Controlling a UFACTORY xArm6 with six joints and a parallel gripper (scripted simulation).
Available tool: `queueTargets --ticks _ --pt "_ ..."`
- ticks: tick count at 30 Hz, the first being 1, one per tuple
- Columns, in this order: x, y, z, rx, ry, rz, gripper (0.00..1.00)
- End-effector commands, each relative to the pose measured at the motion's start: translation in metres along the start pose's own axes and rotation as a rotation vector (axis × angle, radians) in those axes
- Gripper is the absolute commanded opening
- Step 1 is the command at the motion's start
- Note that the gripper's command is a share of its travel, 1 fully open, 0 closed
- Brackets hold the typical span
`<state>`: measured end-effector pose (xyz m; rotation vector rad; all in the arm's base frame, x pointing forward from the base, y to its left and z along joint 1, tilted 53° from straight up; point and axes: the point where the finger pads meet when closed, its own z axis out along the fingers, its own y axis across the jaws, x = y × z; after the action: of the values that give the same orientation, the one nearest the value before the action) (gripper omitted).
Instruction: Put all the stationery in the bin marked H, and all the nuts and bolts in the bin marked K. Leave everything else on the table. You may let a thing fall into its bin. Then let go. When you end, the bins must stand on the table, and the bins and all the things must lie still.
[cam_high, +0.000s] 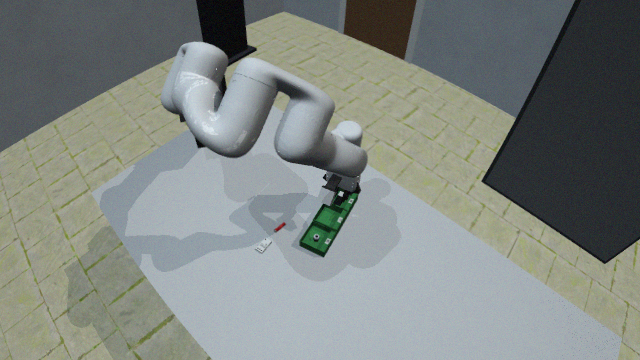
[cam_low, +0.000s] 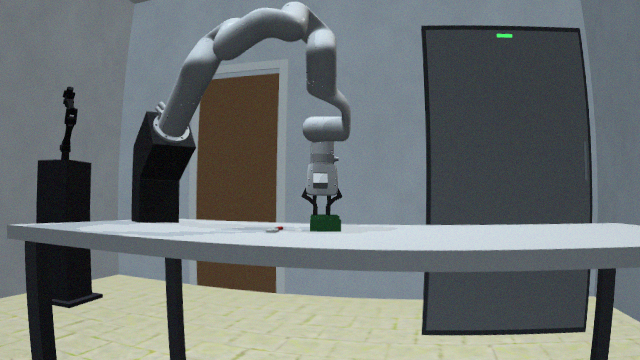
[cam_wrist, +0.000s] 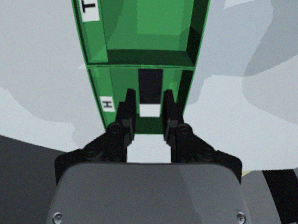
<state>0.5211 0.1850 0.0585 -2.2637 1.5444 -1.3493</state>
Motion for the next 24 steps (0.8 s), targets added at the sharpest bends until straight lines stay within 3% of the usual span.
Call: queueTargets --ticks 1,12,15,24 --pt "0.000 -0.001 -0.007 0.002 -0.001 0.000 0.29" --pt "0.000 -0.001 -0.019 0.002 -0.001 0.000 0.29" --pt "0.000 -0.001 -0.034 0.002 -0.001 0.001 0.29" --pt "0.000 -0.001 -0.034 0.002 -0.001 0.001 0.29"
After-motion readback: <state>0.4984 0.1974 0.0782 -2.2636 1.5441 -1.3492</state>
